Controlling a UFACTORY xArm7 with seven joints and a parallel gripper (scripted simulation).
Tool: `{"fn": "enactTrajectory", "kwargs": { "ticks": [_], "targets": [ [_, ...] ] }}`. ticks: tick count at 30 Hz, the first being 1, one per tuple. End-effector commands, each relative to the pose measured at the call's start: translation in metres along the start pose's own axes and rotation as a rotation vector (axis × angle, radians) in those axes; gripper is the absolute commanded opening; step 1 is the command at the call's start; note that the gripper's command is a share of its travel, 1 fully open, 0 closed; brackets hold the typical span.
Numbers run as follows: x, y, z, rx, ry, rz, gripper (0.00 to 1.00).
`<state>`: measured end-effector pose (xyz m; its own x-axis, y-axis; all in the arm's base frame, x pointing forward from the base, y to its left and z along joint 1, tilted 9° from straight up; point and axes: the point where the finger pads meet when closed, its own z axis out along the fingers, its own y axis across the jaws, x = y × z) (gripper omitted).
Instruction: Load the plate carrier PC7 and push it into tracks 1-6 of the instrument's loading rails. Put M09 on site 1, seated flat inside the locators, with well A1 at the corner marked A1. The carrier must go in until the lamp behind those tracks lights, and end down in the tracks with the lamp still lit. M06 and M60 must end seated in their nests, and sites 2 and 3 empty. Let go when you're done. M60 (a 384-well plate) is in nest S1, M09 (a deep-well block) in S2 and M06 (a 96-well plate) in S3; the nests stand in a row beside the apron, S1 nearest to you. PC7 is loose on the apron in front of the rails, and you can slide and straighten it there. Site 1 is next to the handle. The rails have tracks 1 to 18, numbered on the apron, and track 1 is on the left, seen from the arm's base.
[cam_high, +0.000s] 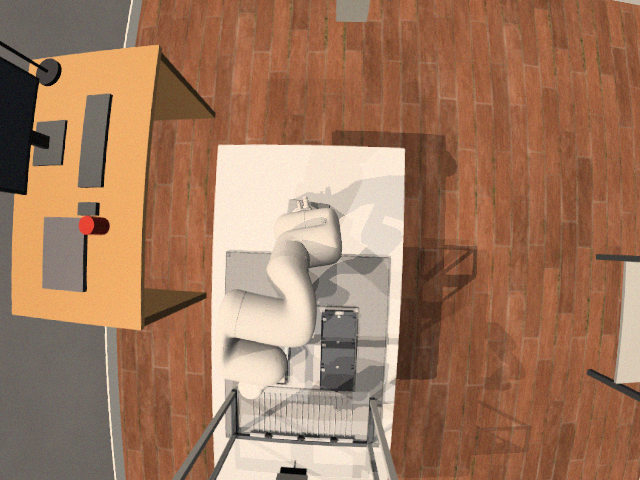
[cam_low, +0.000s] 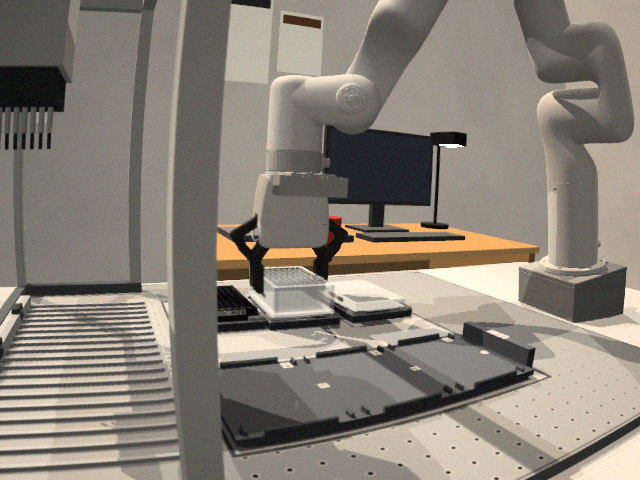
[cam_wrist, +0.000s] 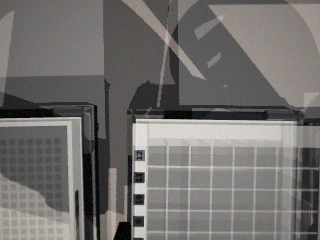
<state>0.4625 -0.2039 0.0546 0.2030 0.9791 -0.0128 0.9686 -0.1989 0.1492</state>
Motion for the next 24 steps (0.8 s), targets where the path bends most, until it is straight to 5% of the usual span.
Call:
{"fn": "enactTrajectory", "kwargs": {
  "ticks": [1, 24],
  "targets": [
    [0.000, 0.002, -0.001, -0.004, -0.001, 0.000, 0.00],
    [0.000, 0.002, -0.013, -0.004, -0.001, 0.000, 0.00]
  ]
}}
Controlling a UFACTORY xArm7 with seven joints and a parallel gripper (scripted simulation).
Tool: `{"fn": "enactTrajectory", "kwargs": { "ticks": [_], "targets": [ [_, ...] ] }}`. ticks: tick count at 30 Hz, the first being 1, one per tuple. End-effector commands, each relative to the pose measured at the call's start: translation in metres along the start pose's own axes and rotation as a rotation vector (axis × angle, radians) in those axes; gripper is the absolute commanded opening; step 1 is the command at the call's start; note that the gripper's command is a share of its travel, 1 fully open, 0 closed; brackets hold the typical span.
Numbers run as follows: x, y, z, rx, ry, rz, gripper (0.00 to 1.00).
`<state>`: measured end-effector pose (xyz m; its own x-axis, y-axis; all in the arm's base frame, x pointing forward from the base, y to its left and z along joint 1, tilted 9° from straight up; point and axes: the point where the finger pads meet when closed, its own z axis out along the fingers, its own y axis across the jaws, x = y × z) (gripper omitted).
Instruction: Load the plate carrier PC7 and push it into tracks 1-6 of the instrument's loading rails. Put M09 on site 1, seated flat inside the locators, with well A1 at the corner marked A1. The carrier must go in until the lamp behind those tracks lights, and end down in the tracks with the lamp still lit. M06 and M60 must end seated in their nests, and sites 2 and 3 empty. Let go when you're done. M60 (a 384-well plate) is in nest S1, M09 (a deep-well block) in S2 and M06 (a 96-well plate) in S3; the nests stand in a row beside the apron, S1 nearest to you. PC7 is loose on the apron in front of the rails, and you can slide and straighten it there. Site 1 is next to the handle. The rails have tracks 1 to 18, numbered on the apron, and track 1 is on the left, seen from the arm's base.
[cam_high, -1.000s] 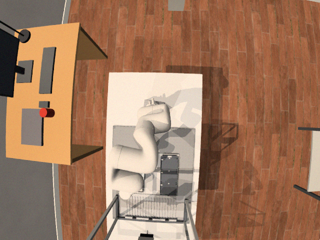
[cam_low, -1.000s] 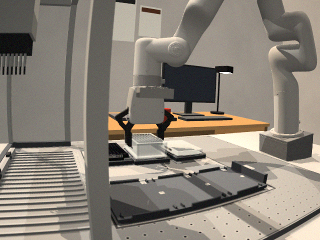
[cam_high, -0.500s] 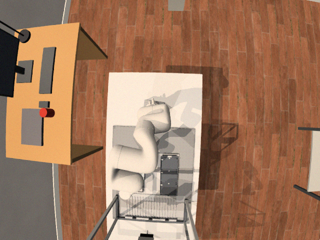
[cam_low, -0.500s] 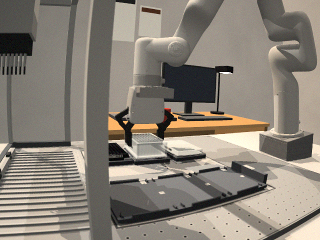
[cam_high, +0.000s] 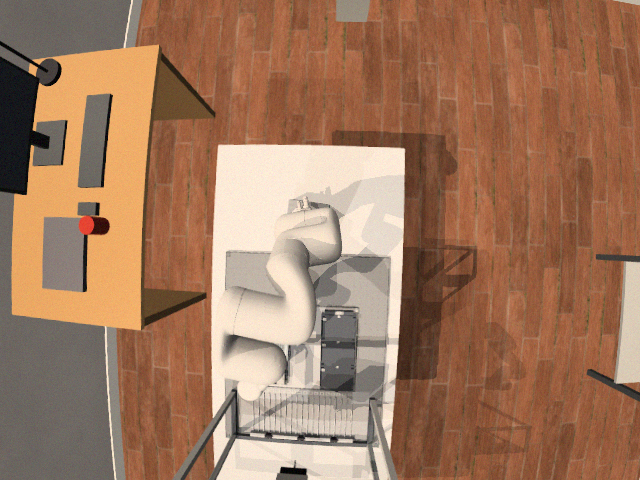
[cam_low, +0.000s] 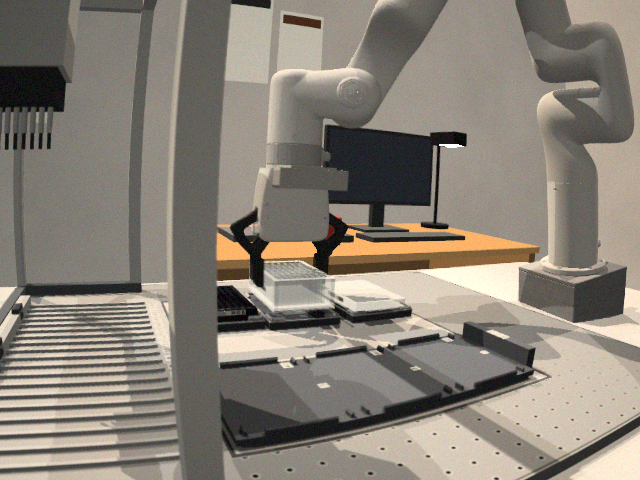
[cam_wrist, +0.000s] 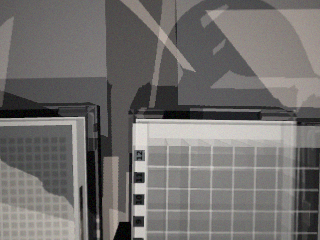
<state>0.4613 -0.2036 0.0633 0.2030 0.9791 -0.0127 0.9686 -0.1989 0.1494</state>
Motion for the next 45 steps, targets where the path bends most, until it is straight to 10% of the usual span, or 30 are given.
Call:
{"fn": "enactTrajectory", "kwargs": {
  "ticks": [1, 45],
  "targets": [
    [0.000, 0.002, -0.005, -0.004, -0.001, 0.000, 0.00],
    [0.000, 0.002, -0.044, -0.004, -0.001, 0.000, 0.00]
  ]
}}
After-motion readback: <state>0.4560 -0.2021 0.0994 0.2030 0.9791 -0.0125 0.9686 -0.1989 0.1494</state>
